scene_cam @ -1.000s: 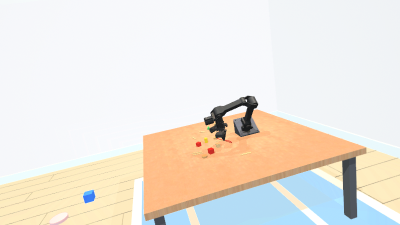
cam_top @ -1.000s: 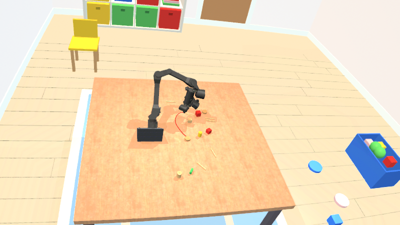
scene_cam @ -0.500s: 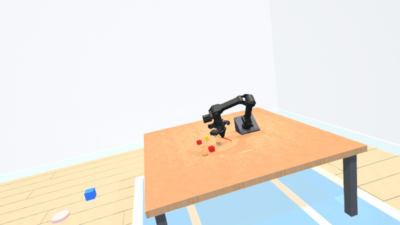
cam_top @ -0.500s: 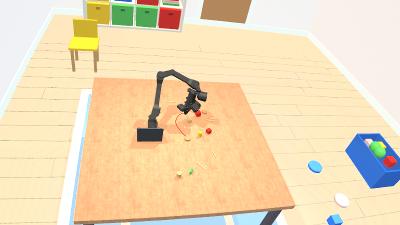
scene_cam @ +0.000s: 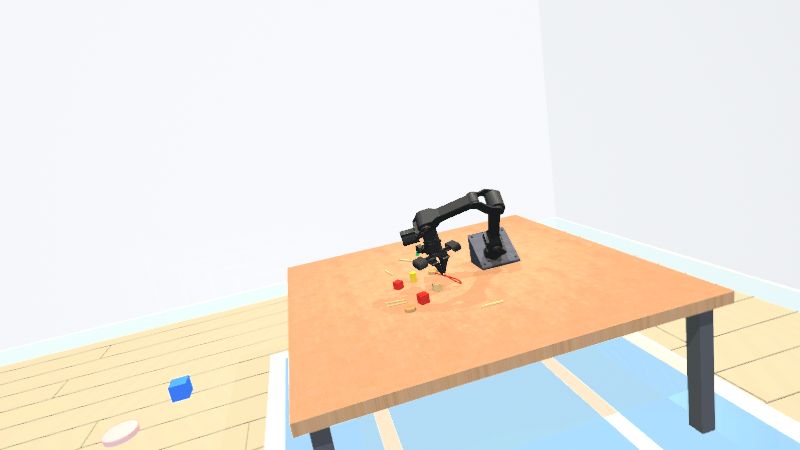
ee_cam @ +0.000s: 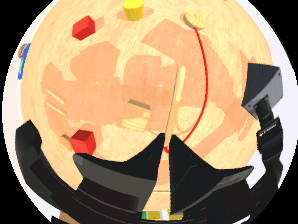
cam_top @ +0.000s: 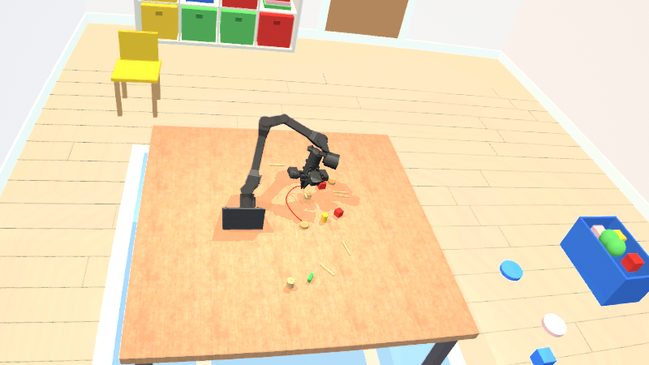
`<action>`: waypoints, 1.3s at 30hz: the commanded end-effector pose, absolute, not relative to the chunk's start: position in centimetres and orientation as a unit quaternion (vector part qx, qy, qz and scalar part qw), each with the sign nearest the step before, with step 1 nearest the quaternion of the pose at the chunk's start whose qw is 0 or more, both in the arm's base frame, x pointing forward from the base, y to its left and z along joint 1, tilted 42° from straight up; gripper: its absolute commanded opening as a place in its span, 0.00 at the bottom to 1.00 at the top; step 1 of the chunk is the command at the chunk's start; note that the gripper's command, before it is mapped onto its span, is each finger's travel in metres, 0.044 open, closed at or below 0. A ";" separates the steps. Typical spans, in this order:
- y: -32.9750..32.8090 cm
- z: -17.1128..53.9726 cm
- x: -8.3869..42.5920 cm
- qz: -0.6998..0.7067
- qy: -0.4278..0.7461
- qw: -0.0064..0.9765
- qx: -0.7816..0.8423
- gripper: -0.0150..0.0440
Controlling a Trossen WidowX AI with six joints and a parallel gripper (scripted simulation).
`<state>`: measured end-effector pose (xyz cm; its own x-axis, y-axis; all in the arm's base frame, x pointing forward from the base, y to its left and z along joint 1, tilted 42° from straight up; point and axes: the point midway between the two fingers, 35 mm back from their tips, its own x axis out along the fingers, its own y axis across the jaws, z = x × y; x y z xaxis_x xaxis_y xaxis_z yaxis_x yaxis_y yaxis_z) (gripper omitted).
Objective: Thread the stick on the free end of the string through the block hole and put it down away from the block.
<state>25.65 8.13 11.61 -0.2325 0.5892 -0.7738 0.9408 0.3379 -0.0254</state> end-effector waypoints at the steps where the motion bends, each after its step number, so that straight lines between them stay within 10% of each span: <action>1: 7.5 11.3 26.0 -0.310 0.723 0.305 0.537 0.25; 39: 3.7 7.9 27.0 -0.663 0.471 -0.041 0.580 0.25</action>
